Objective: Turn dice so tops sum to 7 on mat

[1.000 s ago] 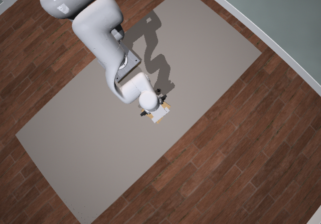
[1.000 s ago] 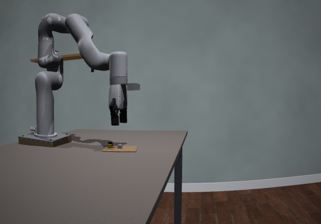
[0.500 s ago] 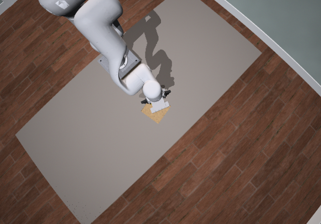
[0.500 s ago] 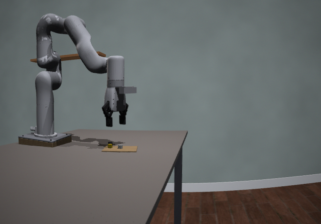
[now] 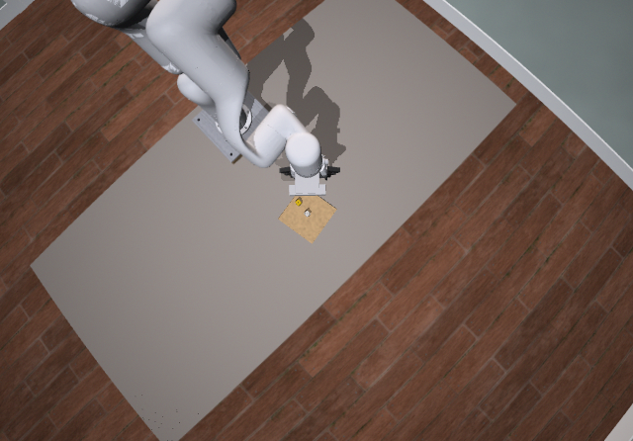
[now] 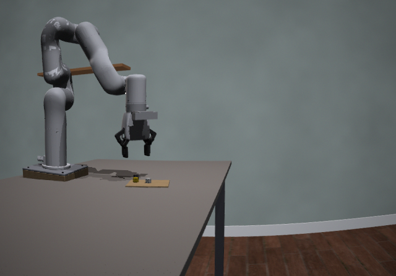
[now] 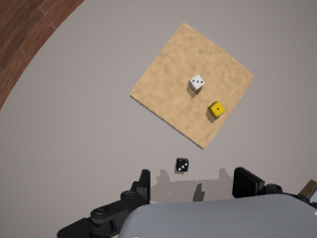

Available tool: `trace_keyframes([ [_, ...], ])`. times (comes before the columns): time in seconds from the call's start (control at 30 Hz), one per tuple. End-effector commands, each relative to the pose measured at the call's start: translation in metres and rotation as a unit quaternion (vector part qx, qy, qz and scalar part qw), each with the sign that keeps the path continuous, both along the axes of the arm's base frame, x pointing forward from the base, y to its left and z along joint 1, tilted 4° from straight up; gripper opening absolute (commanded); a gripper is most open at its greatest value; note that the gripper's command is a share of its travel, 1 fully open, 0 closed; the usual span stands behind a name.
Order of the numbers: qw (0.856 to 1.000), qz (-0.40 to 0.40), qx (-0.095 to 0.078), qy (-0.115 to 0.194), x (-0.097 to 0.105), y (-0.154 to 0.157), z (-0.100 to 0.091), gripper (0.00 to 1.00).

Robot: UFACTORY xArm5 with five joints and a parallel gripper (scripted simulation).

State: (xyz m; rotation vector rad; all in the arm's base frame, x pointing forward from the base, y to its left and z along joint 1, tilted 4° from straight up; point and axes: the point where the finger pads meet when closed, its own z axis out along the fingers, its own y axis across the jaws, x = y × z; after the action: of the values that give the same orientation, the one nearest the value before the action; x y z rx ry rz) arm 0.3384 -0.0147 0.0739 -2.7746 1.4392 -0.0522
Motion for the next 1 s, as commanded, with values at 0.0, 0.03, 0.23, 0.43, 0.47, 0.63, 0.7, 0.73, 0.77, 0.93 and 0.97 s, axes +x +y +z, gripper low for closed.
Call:
trace_keyframes([
  [0.0, 0.999, -0.043, 0.002, -0.005, -0.0052, 0.01, -0.0014, 1.0],
  [0.03, 0.999, -0.043, 0.002, -0.005, -0.0052, 0.01, -0.0014, 0.31],
  [0.23, 0.999, -0.043, 0.002, -0.005, -0.0052, 0.01, -0.0014, 0.31],
  [0.43, 0.999, -0.043, 0.002, -0.005, -0.0052, 0.01, -0.0014, 0.31],
  [0.47, 0.999, -0.043, 0.002, -0.005, -0.0052, 0.01, -0.0014, 0.31],
  [0.63, 0.999, -0.043, 0.002, -0.005, -0.0052, 0.01, -0.0014, 0.31],
  [0.7, 0.999, -0.043, 0.002, -0.005, -0.0052, 0.01, -0.0014, 0.31],
  [0.73, 0.999, -0.043, 0.002, -0.005, -0.0052, 0.01, -0.0014, 0.31],
  [0.77, 0.999, -0.043, 0.002, -0.005, -0.0052, 0.01, -0.0014, 0.31],
  [0.93, 0.999, -0.043, 0.002, -0.005, -0.0052, 0.01, -0.0014, 0.31],
  [0.97, 0.999, -0.043, 0.002, -0.005, -0.0052, 0.01, -0.0014, 0.31],
])
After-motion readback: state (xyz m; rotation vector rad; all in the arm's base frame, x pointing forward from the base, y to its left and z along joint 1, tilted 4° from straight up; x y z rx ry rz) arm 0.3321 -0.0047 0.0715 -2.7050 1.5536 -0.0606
